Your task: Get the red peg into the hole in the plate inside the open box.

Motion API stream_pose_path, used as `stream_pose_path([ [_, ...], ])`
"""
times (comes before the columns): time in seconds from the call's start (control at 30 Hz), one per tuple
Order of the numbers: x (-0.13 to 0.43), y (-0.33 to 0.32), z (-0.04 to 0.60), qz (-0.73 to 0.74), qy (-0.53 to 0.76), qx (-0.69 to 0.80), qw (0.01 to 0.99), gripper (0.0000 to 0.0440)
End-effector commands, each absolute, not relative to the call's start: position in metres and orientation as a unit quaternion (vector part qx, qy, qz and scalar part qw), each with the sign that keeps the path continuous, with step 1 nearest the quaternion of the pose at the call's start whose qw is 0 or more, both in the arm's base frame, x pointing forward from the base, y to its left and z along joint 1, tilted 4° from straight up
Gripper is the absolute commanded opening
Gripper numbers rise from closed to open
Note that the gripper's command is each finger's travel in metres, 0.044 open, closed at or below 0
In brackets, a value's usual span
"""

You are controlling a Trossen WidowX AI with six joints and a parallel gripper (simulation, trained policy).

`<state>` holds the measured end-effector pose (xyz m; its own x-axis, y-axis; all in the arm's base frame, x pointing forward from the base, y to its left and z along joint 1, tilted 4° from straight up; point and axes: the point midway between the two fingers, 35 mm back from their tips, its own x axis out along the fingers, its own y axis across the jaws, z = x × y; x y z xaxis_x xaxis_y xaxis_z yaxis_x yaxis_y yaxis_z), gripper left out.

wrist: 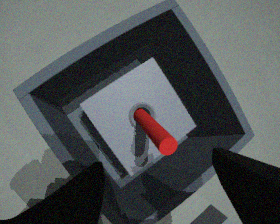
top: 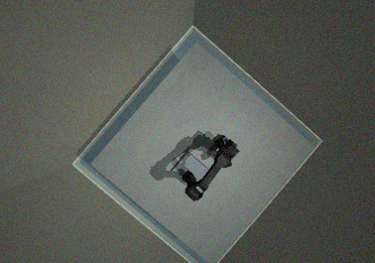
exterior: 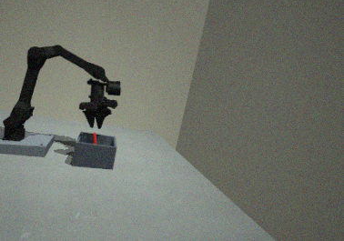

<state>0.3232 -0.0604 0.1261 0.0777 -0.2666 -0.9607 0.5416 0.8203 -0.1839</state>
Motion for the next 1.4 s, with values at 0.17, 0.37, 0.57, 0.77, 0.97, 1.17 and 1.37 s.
stream_pose_path([
  [0.17, 0.325, -0.0607, 0.1258, -0.277, 0.618, 0.112, 0.727, 0.032],
  [0.37, 0.3259, -0.0612, 0.1256, -0.278, 0.618, 0.113, 0.727, 0.0321],
  [0.57, 0.3268, -0.0617, 0.1254, -0.279, 0.617, 0.113, 0.727, 0.0323],
  [0.77, 0.3278, -0.0623, 0.1253, -0.279, 0.616, 0.114, 0.727, 0.0324],
  [0.97, 0.3287, -0.0629, 0.1253, -0.28, 0.616, 0.114, 0.727, 0.0326],
  [1.17, 0.3295, -0.0635, 0.1253, -0.281, 0.615, 0.115, 0.728, 0.0328],
  [1.37, 0.3304, -0.0642, 0.1255, -0.283, 0.614, 0.115, 0.728, 0.0331],
])
